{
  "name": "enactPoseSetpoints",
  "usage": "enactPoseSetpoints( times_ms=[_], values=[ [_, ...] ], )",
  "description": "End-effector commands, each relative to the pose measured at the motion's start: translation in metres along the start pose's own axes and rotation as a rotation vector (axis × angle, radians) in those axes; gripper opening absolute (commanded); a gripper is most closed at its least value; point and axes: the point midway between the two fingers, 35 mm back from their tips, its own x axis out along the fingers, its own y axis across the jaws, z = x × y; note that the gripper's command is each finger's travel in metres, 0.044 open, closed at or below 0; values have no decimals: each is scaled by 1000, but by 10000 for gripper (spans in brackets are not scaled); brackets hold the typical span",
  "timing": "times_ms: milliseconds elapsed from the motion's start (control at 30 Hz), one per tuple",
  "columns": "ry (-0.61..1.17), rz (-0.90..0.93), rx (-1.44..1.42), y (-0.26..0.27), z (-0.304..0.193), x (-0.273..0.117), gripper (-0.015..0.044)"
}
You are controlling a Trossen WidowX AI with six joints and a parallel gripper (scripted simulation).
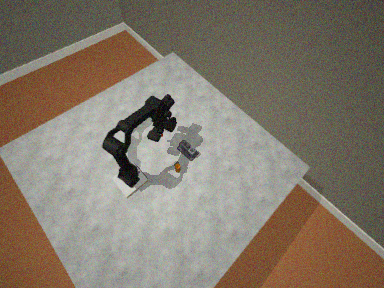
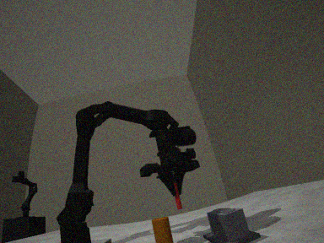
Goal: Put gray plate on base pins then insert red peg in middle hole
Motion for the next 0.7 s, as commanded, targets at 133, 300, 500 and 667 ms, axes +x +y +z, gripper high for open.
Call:
enactPoseSetpoints(
  times_ms=[133,300,500,667],
  values=[
    [-5,0,-2,5,25,-2,0],
    [-4,0,-1,7,39,-2,0],
    [-4,2,1,9,57,-2,0],
    [-3,4,2,9,72,-3,0]
  ],
)
